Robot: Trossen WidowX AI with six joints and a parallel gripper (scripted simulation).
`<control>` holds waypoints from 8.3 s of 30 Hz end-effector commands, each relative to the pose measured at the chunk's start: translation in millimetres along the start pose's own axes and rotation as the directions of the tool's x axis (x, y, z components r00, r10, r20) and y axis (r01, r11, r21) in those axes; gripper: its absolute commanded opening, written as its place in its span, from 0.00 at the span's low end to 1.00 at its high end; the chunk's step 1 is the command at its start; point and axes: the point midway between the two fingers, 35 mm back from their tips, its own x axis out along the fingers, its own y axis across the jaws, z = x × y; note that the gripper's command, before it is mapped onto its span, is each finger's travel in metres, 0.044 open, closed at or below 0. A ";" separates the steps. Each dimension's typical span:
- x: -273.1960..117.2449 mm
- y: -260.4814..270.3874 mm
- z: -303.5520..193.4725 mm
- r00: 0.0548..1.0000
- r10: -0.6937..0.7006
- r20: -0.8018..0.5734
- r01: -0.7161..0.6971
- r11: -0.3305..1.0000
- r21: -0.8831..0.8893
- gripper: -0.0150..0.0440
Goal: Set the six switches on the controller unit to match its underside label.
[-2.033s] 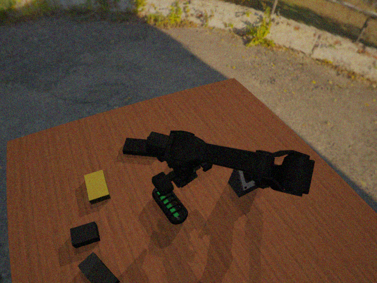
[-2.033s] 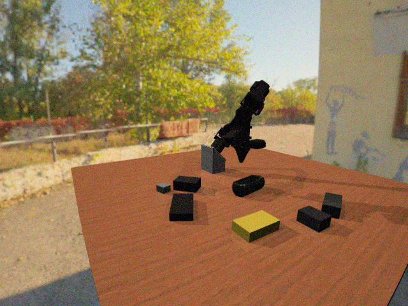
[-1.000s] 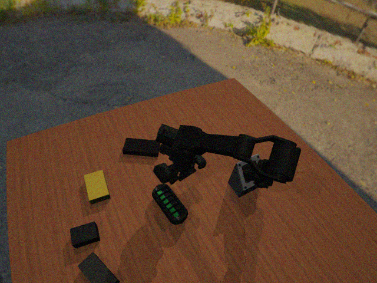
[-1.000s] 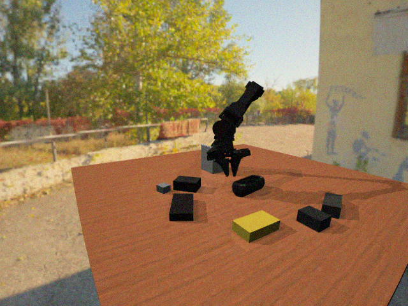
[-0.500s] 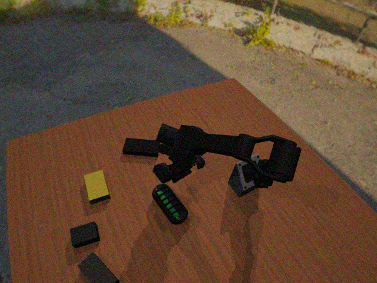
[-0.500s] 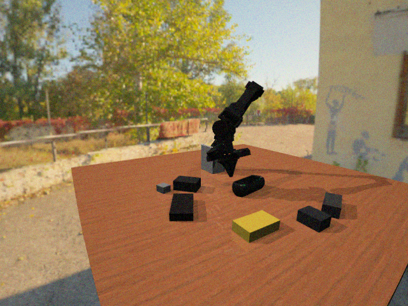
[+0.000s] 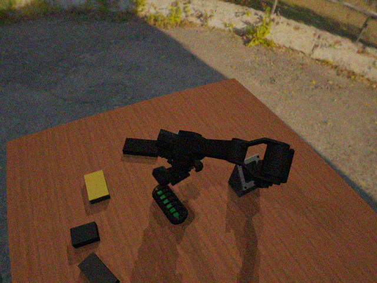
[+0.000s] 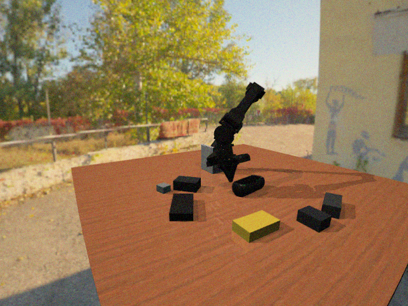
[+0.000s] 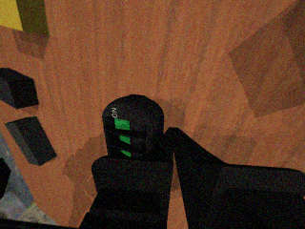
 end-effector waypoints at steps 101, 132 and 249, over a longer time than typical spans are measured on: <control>51.0 53.0 -3.2 1.000 0.003 -0.012 -0.003 1.000 0.009 0.25; -1.7 59.8 11.4 0.995 -0.003 -0.098 -0.024 0.962 -0.271 0.25; 14.2 78.3 -62.2 0.957 -0.289 -0.016 0.258 0.879 -0.400 0.25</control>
